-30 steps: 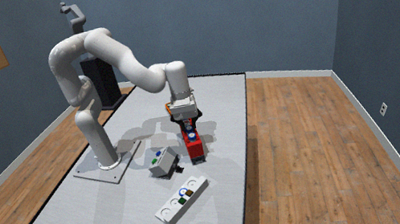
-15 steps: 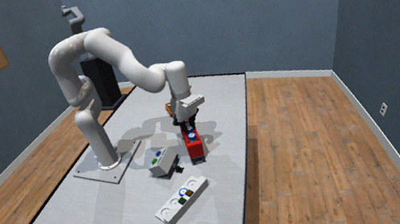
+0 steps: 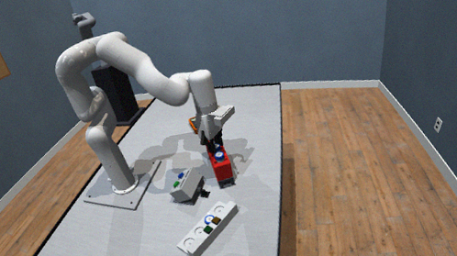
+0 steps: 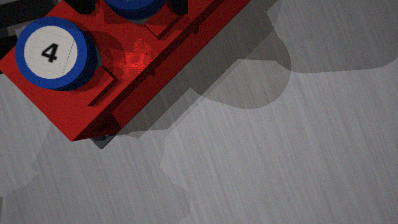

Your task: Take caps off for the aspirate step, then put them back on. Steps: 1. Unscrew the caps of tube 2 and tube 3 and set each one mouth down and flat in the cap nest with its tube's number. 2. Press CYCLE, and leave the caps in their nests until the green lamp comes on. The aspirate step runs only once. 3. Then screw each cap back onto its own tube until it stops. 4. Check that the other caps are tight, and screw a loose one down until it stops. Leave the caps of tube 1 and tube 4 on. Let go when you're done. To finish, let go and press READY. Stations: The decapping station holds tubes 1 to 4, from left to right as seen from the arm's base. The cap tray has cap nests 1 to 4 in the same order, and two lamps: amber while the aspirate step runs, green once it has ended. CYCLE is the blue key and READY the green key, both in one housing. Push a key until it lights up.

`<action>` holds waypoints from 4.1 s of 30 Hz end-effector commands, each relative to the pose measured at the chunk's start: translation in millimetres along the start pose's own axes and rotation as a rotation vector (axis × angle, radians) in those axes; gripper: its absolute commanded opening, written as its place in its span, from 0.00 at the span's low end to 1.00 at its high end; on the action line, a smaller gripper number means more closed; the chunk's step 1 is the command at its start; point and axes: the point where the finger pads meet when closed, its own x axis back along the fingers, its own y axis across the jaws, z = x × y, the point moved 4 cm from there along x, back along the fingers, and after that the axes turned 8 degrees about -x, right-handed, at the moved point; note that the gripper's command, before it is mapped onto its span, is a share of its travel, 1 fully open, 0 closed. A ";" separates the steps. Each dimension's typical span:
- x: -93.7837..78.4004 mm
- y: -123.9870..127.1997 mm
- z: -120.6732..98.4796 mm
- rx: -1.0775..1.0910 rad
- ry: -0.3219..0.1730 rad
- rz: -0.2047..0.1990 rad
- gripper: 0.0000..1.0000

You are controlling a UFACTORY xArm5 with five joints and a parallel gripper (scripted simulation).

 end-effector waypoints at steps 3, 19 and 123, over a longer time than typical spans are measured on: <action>1.6 -0.8 1.0 0.001 0.003 0.003 0.46; 1.5 -0.8 1.0 -0.769 0.002 0.004 0.46; 2.4 -0.8 1.0 -0.589 0.002 0.004 0.46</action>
